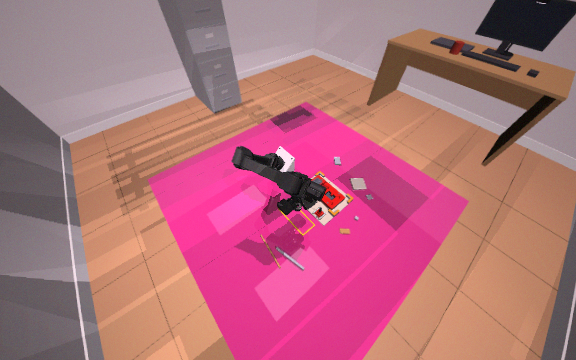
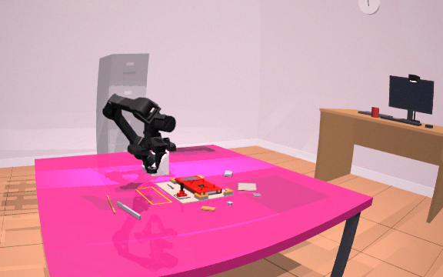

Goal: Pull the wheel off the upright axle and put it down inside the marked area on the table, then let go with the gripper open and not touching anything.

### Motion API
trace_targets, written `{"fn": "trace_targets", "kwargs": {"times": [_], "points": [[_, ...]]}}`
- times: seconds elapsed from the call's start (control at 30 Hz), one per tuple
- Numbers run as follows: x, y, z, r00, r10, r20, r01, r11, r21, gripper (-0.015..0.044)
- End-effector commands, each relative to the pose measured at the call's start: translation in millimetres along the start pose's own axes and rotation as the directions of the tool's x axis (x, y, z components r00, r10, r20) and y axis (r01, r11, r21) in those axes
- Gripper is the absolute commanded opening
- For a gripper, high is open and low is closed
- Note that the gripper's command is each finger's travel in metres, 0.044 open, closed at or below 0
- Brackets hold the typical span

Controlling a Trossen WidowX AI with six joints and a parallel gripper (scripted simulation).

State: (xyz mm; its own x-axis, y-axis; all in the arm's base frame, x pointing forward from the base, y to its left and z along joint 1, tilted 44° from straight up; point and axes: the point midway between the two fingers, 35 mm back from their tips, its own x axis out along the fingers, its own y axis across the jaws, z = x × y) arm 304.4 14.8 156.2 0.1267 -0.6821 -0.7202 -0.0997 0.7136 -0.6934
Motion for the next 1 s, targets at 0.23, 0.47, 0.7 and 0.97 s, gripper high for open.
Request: {"fn": "trace_targets", "kwargs": {"times": [0.23,0.47,0.7,0.97], "points": [[29.2,-1.1,0.2,1.000,-0.003,-0.001,0.003,1.000,-0.004,0.0000],[65.1,-1.3,1.2,1.000,-0.003,0.000,0.003,1.000,-0.003,0.0000],[96.8,-3.1,-2.0,1.000,-0.009,-0.001,0.009,1.000,-0.003,0.0000],[93.7,-2.8,-1.9,1.000,-0.004,-0.005,0.004,1.000,0.002,0.0105]]}}
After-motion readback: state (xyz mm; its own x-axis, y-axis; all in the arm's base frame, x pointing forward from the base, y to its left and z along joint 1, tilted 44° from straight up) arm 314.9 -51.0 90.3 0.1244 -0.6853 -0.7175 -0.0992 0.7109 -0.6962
